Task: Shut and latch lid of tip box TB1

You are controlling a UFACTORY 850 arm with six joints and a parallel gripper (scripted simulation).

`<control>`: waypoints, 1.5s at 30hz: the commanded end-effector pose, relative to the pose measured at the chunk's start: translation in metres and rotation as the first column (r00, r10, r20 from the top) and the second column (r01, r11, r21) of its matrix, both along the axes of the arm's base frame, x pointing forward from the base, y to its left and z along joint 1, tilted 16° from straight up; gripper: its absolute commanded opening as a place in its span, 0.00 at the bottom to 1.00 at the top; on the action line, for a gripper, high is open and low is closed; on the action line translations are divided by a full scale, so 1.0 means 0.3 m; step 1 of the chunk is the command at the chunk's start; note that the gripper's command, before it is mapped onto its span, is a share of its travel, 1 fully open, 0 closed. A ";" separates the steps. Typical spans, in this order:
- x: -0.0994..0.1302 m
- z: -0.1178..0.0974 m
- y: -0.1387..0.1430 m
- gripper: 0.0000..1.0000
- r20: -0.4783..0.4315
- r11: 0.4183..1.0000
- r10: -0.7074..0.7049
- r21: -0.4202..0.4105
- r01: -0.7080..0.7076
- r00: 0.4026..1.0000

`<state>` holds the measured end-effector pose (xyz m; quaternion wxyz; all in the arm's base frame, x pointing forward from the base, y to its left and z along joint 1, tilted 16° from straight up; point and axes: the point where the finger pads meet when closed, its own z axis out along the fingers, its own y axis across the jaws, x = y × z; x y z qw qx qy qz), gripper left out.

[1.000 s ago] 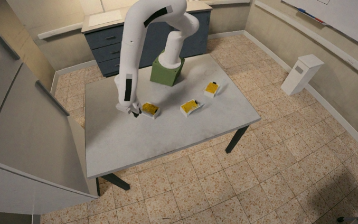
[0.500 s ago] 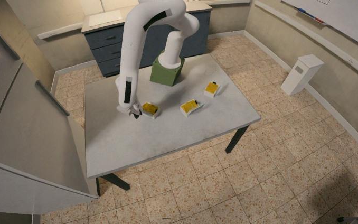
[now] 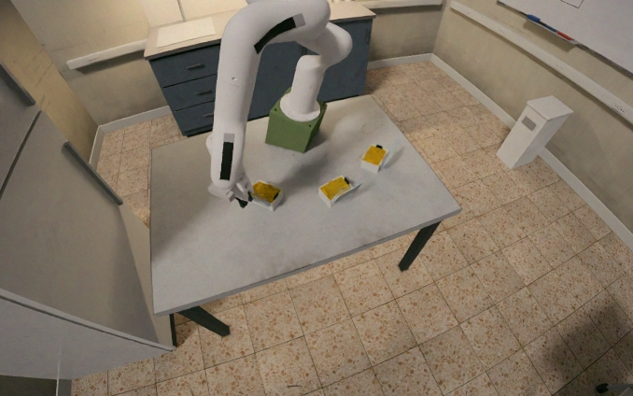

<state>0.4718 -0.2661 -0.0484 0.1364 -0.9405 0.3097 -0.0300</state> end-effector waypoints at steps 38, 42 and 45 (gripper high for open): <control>-0.124 0.026 0.083 0.00 0.002 1.000 0.000 -0.001 0.000 1.000; -0.138 0.029 0.093 0.00 0.002 1.000 0.000 -0.001 0.000 1.000; -0.149 0.031 0.100 0.00 0.002 1.000 0.000 -0.001 0.000 1.000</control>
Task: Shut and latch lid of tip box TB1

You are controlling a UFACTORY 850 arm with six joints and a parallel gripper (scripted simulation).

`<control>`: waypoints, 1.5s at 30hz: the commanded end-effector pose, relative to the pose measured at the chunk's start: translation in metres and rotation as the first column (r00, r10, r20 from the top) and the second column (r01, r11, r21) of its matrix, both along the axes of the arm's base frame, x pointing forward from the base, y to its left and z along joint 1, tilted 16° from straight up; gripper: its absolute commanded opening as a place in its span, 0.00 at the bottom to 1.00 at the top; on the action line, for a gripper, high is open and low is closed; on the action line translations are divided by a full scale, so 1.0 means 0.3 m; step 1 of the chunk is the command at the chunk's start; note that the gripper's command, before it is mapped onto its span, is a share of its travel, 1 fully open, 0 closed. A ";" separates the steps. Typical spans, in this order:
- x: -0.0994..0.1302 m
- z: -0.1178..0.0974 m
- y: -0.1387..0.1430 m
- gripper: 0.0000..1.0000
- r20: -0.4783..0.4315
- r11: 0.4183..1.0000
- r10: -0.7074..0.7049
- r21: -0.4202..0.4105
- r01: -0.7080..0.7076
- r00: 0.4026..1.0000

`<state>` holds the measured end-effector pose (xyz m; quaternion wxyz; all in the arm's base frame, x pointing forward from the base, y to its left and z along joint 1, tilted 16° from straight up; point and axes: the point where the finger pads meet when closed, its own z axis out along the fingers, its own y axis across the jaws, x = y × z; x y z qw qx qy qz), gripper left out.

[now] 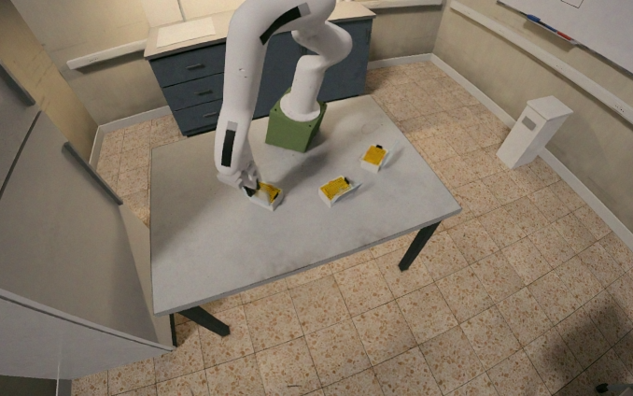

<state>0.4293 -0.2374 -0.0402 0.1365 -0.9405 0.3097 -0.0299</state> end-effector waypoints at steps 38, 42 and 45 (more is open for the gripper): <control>-0.091 0.020 0.061 0.00 0.002 1.000 0.000 -0.001 0.000 1.000; -0.091 0.020 0.061 0.00 0.002 1.000 0.000 -0.001 0.000 1.000; -0.091 0.020 0.061 0.00 0.002 1.000 0.000 -0.001 0.000 1.000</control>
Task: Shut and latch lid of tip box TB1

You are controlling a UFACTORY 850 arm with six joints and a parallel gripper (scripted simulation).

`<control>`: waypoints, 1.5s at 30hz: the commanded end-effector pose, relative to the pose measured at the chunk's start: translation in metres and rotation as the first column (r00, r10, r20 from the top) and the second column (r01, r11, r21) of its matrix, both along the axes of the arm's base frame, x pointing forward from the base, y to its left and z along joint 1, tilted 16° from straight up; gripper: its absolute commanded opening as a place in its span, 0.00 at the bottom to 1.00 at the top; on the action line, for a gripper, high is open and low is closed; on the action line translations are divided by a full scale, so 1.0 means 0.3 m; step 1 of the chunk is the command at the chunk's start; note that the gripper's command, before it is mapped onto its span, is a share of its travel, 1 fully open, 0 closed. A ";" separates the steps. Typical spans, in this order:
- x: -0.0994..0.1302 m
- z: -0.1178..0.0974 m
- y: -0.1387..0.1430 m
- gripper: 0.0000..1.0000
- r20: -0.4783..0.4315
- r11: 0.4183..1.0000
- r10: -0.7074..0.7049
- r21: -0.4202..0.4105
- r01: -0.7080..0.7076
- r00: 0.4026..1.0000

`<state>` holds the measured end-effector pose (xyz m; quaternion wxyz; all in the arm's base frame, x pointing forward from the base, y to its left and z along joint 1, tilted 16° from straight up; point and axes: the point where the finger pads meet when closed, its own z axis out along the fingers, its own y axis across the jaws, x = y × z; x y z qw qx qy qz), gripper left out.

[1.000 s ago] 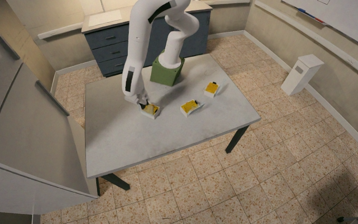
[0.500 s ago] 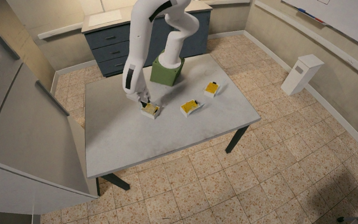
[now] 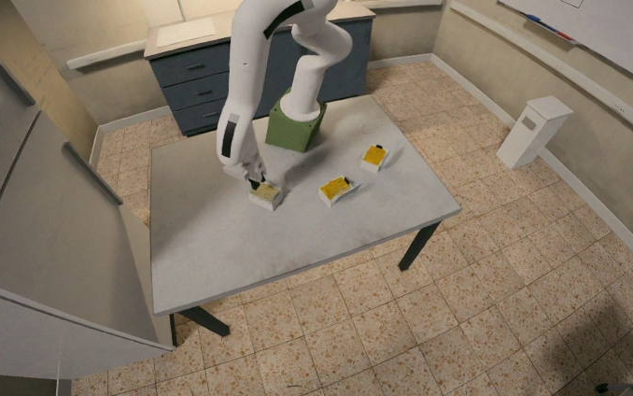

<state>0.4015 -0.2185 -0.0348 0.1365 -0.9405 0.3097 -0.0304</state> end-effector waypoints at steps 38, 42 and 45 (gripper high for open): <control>-0.024 0.178 -0.045 0.00 0.001 1.000 0.000 -0.001 0.000 1.000; -0.024 0.178 -0.046 0.00 0.001 1.000 0.000 -0.001 0.000 1.000; -0.024 0.178 -0.046 0.00 0.001 1.000 0.000 -0.001 0.000 1.000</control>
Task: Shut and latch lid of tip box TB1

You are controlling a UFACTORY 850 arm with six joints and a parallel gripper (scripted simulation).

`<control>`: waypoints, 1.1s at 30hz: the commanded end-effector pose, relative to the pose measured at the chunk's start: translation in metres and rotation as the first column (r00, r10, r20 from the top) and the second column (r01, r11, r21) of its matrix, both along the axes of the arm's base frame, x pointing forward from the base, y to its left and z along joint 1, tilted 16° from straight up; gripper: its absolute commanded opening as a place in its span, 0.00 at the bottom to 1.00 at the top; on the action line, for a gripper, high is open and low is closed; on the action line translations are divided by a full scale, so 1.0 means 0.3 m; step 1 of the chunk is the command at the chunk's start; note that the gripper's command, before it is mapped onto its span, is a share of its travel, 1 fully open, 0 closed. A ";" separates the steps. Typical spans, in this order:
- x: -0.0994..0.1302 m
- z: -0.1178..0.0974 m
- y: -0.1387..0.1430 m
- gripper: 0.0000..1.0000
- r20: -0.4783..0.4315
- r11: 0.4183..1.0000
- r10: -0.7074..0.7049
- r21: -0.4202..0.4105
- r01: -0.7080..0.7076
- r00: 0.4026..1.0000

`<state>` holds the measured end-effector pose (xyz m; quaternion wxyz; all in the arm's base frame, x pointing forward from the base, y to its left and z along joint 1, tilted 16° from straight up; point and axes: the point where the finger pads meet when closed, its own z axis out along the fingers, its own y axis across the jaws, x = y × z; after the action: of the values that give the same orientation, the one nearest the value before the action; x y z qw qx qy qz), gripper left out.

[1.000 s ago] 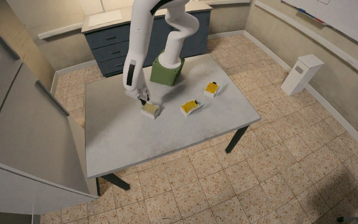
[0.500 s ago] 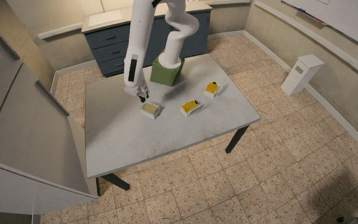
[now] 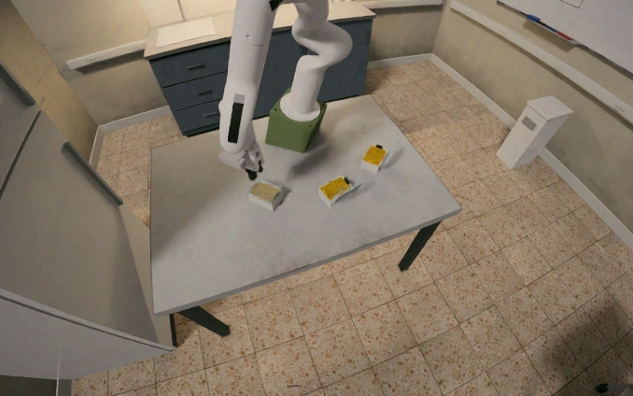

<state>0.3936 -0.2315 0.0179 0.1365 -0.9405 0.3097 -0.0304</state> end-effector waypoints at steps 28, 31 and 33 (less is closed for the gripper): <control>-0.026 -0.040 0.034 0.00 0.001 1.000 0.000 -0.001 0.000 1.000; -0.039 -0.058 0.049 0.00 0.001 1.000 0.000 -0.001 0.000 1.000; -0.047 -0.070 0.060 0.00 0.001 1.000 0.000 -0.001 0.000 1.000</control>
<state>0.3822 -0.2175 0.0019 0.1363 -0.9406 0.3098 -0.0274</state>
